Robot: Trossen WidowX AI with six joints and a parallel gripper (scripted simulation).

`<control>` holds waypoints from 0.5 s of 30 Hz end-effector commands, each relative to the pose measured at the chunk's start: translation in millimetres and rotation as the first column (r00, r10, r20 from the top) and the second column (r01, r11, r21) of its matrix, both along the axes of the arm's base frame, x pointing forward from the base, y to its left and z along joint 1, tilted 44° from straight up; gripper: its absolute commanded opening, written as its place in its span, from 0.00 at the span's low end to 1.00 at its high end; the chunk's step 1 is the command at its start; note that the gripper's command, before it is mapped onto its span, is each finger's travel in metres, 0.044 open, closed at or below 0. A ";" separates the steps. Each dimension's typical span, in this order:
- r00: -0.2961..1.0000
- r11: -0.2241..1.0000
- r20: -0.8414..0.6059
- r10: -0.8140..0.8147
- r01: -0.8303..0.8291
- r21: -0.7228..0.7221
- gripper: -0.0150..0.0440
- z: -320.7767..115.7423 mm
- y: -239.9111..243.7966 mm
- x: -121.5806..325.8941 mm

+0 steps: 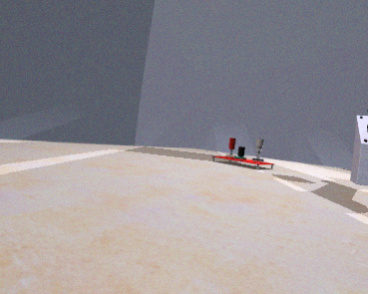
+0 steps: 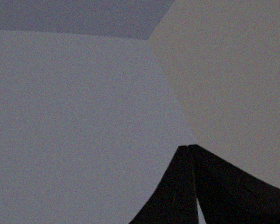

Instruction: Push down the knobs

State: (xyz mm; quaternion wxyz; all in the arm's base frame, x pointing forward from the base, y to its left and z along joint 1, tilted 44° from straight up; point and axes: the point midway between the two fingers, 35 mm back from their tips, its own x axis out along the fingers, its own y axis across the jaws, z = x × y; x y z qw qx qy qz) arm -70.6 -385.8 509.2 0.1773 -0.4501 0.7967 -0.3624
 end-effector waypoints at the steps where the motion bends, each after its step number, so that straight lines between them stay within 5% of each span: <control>1: 0.996 0.997 0.047 0.080 -0.081 0.015 0.25 -15.3 -13.0 22.5; 15: 0.903 0.908 0.265 0.339 -0.387 0.159 0.25 -100.6 -53.3 117.1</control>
